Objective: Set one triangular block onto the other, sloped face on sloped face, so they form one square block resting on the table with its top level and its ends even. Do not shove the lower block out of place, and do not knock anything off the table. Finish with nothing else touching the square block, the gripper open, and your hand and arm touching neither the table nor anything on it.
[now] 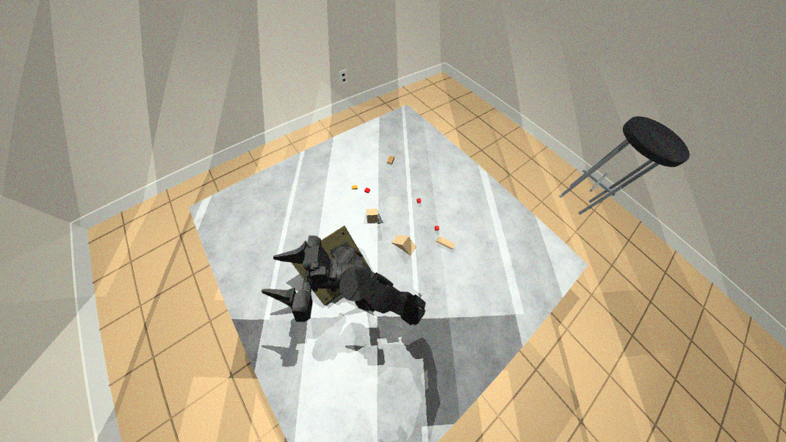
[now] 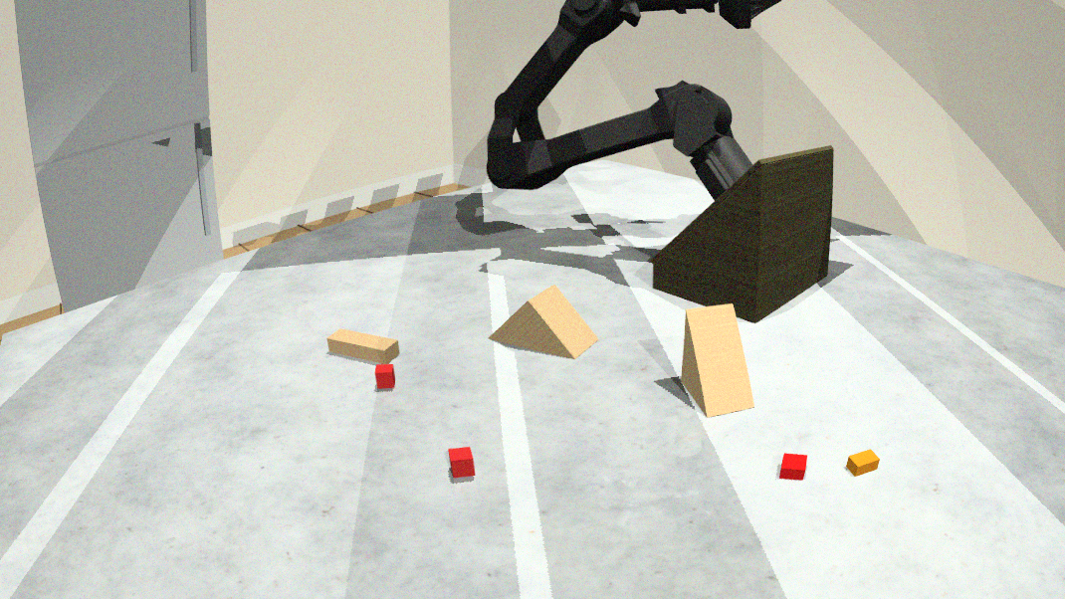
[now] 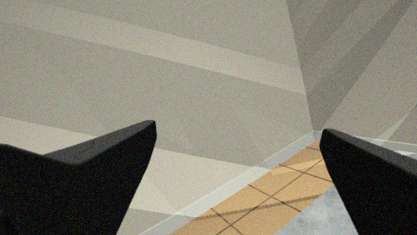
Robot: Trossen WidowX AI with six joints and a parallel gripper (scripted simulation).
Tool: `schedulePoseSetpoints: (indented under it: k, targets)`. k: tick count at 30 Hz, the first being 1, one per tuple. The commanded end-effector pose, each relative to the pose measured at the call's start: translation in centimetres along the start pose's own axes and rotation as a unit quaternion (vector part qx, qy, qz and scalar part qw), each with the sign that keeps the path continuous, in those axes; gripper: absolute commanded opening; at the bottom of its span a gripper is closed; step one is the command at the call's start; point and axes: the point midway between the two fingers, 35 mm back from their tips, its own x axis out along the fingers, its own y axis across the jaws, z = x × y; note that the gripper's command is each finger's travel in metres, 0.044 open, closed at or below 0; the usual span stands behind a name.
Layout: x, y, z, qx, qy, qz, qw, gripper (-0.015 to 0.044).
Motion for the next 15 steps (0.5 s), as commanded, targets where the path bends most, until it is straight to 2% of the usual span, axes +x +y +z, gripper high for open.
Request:
schedulePoseSetpoints:
  k: [1, 8, 15]
  targets:
    - [0.0, -0.1, 0.2, 0.003, -0.003, -0.004, 1.000, 0.0426]
    - [-1.5, -6.1, 5.9, 0.122, -0.098, -0.164, 0.974, 0.0440]
    - [-6.5, -13.1, 10.2, 0.268, -0.196, -0.310, 0.891, 0.0440]
